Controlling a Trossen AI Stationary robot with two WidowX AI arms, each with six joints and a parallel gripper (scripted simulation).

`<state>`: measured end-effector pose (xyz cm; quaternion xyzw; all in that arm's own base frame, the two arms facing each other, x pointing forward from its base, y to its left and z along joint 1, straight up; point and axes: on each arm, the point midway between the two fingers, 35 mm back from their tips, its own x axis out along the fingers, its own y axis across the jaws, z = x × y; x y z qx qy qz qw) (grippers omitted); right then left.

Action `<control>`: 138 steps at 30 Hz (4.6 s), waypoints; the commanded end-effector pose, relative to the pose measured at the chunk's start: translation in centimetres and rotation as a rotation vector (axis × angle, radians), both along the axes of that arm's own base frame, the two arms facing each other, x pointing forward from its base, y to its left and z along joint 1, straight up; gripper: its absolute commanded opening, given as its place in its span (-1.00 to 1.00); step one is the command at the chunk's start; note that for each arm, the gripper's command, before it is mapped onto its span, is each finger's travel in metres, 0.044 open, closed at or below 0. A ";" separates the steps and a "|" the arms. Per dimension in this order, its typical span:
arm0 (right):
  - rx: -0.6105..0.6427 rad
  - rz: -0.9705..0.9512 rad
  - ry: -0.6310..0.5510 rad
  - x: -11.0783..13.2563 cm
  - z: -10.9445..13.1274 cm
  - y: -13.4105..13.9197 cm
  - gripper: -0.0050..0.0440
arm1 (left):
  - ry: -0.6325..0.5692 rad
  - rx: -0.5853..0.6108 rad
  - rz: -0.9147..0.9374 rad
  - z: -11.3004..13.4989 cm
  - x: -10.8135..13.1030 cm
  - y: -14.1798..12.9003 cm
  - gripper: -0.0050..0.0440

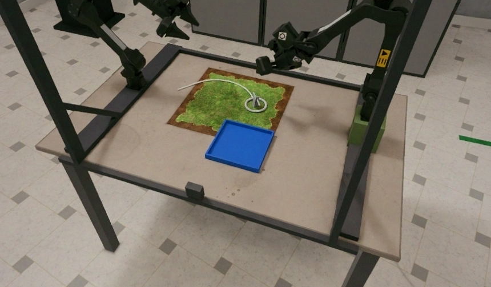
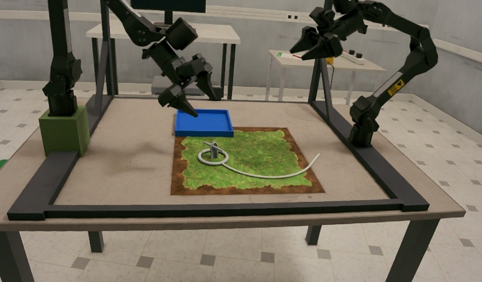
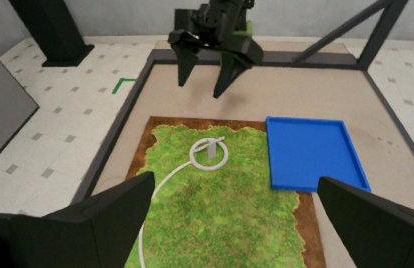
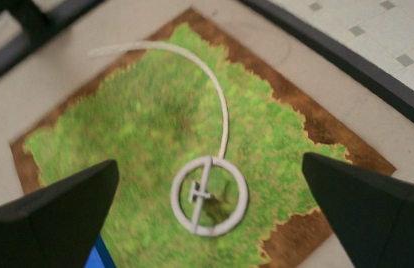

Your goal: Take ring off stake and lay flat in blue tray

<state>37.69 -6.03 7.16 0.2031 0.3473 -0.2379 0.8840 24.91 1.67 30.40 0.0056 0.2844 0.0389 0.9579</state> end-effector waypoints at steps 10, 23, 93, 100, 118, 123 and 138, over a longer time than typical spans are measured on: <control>-0.032 0.389 0.315 2.0 -1.8 0.1 1.00 | -0.051 -0.032 0.073 1.7 0.1 1.0 1.00; -0.044 0.524 0.429 2.5 -2.7 0.3 1.00 | -0.050 -0.030 0.071 1.7 0.1 1.0 1.00; 0.292 0.043 0.704 2.8 -14.8 -2.4 -0.28 | -0.037 -0.030 0.067 1.2 0.1 0.9 1.00; 0.285 0.048 0.691 3.1 -14.2 -2.5 -0.44 | -0.037 -0.030 0.067 1.2 0.1 0.9 1.00; 0.285 0.048 0.691 3.1 -14.2 -2.5 -0.80 | -0.037 -0.030 0.067 1.2 0.1 0.9 1.00; 0.283 0.046 0.677 3.2 -13.0 -2.4 -0.79 | -0.037 -0.030 0.067 1.2 0.1 0.9 1.00; 0.282 0.046 0.673 3.2 -11.5 -2.2 -0.79 | -0.037 -0.030 0.067 1.2 0.1 0.9 1.00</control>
